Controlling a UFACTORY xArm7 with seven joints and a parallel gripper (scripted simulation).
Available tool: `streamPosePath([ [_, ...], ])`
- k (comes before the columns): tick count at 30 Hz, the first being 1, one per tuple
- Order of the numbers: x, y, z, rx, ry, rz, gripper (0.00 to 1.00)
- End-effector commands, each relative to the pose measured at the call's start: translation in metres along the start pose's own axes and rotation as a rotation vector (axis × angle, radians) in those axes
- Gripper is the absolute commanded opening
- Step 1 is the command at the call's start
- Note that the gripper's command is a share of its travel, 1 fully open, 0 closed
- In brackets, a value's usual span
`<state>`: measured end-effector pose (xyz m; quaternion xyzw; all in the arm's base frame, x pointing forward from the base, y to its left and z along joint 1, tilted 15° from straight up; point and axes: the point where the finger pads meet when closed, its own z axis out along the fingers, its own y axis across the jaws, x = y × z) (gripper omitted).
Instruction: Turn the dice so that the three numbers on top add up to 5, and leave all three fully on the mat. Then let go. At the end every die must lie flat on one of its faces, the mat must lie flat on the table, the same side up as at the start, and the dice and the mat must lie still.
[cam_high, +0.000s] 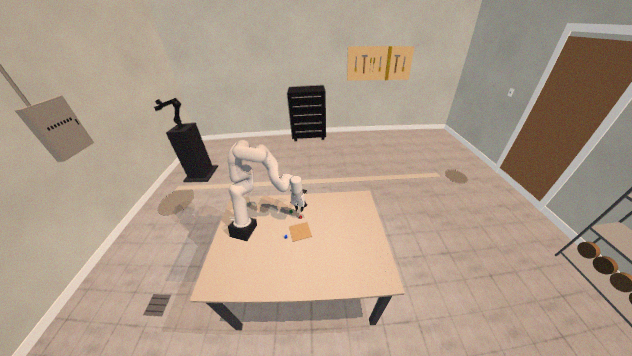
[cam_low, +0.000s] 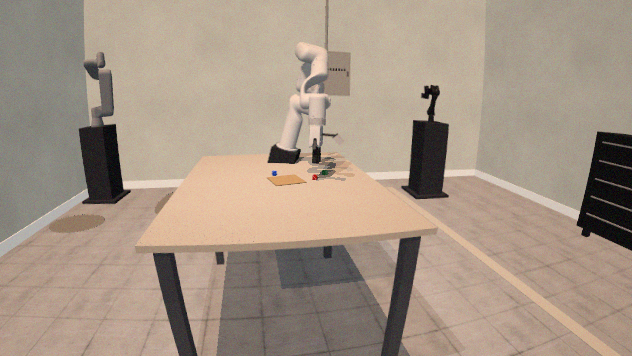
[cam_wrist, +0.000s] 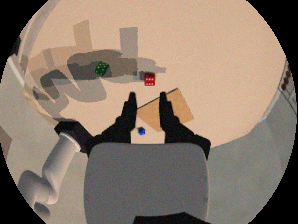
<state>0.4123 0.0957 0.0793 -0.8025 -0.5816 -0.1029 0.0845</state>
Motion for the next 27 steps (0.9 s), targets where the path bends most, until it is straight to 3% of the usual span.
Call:
streamPosePath([
  [1, 0.0, 0.001, -0.001, -0.003, 0.001, 0.0, 0.36],
  [27, 0.0, 0.002, 0.013, -0.003, 0.0, 0.0, 0.36],
])
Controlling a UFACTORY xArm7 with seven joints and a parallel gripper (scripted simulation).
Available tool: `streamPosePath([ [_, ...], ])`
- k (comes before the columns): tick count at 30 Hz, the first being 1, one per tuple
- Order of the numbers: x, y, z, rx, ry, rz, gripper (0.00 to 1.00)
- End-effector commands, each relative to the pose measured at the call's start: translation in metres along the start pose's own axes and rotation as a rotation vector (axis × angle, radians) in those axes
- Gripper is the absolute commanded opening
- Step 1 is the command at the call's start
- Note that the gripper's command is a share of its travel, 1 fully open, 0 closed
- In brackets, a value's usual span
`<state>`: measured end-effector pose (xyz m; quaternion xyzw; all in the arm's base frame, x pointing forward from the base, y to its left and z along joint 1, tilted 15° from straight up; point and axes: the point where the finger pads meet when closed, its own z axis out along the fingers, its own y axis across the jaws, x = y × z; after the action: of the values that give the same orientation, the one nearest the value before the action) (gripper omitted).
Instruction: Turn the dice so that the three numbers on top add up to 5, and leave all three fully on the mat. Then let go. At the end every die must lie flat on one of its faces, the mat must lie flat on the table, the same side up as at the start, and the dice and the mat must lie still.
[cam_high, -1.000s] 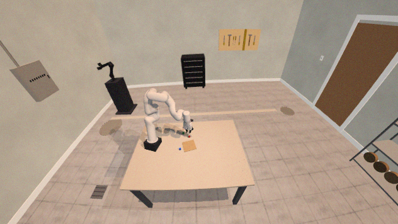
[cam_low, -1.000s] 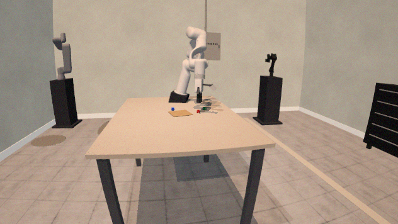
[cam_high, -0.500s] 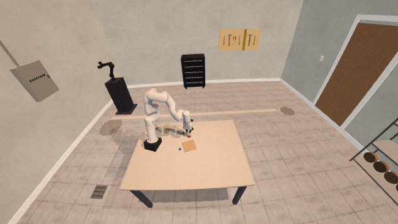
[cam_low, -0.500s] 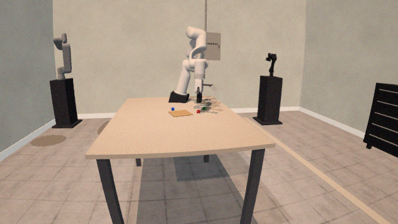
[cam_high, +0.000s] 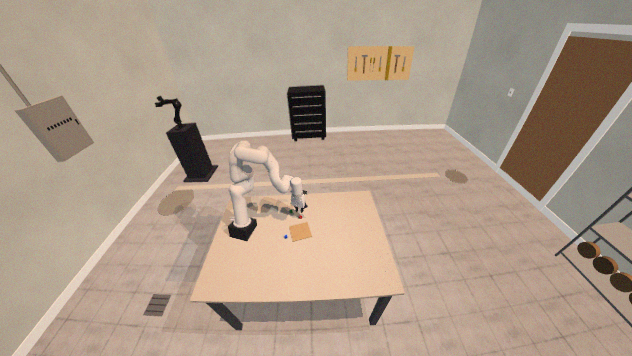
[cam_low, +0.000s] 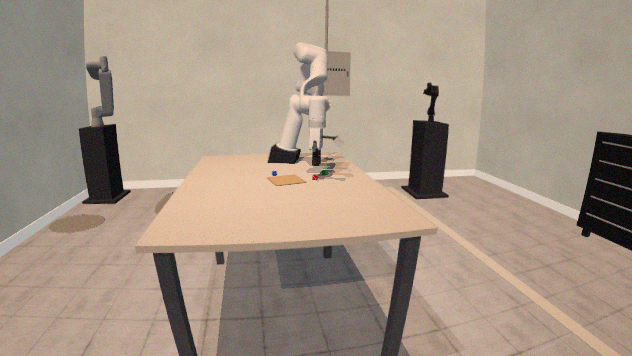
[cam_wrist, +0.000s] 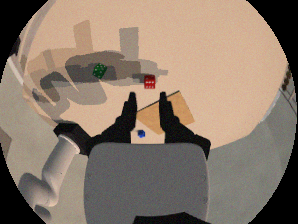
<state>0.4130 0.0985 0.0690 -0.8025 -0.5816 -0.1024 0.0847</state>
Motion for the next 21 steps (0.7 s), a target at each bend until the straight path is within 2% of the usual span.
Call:
streamPosePath([
  [1, 0.0, 0.002, 0.003, -0.004, 0.001, 0.0, 0.36],
  [21, 0.001, 0.002, 0.031, -0.004, 0.001, 0.0, 0.36],
])
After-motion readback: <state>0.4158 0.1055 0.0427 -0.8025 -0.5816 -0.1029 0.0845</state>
